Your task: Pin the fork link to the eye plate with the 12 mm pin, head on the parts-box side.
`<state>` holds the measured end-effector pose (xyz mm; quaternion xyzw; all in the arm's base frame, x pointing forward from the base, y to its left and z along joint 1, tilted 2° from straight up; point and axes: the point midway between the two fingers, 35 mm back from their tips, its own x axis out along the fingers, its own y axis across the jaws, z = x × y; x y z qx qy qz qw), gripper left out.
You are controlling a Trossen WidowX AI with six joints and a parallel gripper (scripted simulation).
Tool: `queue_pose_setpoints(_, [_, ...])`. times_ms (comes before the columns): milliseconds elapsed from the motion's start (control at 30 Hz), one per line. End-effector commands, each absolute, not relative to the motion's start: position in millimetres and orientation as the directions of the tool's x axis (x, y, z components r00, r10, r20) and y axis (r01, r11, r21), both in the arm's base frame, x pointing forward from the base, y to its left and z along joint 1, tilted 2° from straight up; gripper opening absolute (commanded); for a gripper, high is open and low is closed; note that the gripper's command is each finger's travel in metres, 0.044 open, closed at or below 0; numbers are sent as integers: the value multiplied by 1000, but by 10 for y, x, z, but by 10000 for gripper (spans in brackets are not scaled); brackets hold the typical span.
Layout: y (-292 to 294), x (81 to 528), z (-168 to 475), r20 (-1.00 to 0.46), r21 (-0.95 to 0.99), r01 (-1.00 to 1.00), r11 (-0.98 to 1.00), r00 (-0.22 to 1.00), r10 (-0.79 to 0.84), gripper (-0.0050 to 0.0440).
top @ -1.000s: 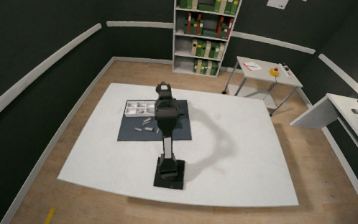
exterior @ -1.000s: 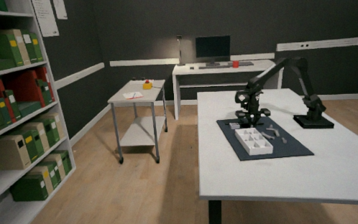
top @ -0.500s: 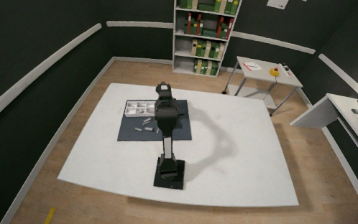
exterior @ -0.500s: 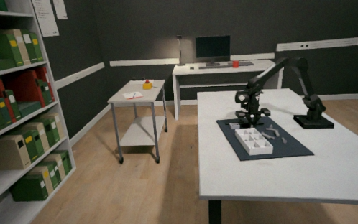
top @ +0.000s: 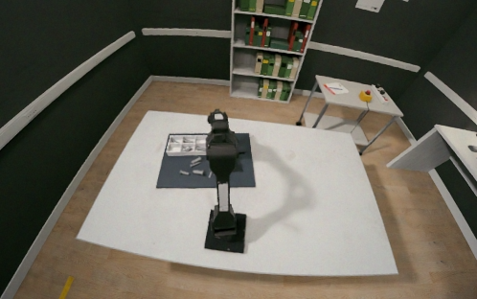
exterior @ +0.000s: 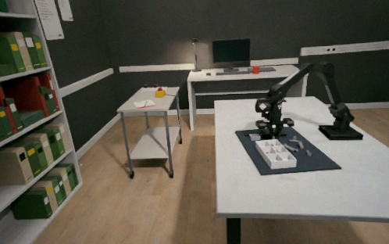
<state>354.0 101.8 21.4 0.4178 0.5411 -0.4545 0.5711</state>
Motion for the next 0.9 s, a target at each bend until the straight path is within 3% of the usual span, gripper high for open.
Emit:
queue_pose_setpoints(0, [996, 3554, 301, -998, 9, 972, 236, 24, -62, -50])
queue_pose_setpoints(867, [957, 3563, 302, -998, 9, 972, 236, 25, -64, -50])
